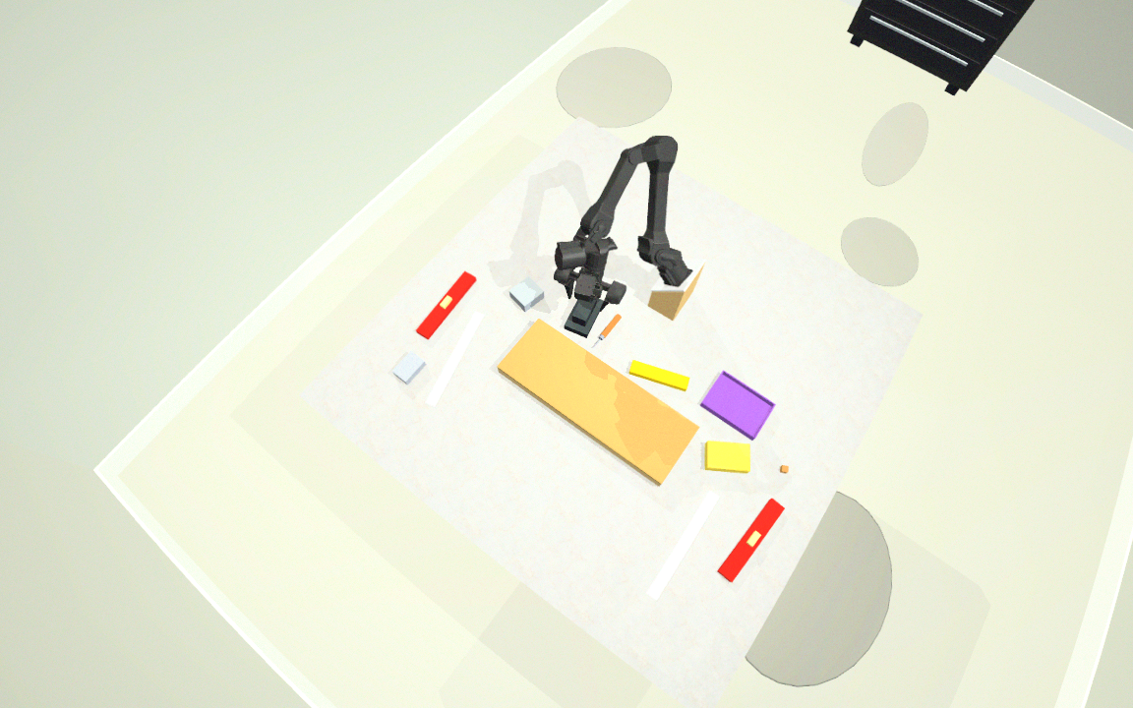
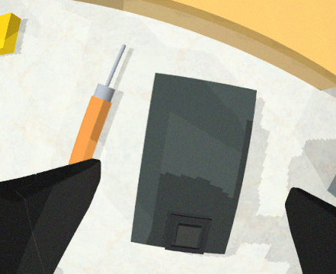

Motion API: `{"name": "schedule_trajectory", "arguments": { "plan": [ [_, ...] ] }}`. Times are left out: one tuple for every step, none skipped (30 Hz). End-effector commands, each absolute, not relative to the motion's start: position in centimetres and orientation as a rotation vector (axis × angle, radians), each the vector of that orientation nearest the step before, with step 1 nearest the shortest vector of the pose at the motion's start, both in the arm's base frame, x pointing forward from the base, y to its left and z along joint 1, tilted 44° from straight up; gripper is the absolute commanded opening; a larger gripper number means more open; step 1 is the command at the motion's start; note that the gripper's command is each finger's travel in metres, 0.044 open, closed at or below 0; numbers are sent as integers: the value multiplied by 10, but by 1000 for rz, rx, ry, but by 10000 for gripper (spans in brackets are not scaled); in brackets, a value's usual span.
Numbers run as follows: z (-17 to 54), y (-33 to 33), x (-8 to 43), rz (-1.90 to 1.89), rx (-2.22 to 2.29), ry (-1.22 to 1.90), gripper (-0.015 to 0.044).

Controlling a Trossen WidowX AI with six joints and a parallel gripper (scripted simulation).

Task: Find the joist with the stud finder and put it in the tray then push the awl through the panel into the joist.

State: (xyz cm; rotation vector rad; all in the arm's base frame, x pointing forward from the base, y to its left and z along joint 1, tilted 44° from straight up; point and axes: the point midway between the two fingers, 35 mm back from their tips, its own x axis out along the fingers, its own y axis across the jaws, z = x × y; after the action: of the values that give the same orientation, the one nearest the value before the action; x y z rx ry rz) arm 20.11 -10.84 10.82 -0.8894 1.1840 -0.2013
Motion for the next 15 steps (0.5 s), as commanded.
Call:
{"name": "schedule_trajectory", "arguments": {
  "plan": [
    [109, -108, 204, -208, -889, 1184, 440],
    [109, -108, 205, -208, -889, 1184, 440],
    [109, -108, 206, -208, -889, 1184, 440],
    [108, -107, 207, -208, -889, 1184, 440],
    [108, -107, 207, -208, -889, 1184, 440],
    [108, -107, 208, -208, -889, 1184, 440],
    [108, -107, 208, -208, -889, 1184, 440],
    [108, -107, 208, -208, -889, 1184, 440],
    [108, -108, 208, -208, -889, 1184, 440],
    [107, -109, 209, -207, -889, 1185, 440],
    [105, -110, 209, -207, -889, 1185, 440],
    [104, -111, 210, -207, -888, 1185, 440],
    [103, -112, 210, -207, -888, 1185, 440],
    [102, -113, 211, -207, -888, 1185, 440],
    [101, -114, 211, -207, -888, 1185, 440]
  ]
}}
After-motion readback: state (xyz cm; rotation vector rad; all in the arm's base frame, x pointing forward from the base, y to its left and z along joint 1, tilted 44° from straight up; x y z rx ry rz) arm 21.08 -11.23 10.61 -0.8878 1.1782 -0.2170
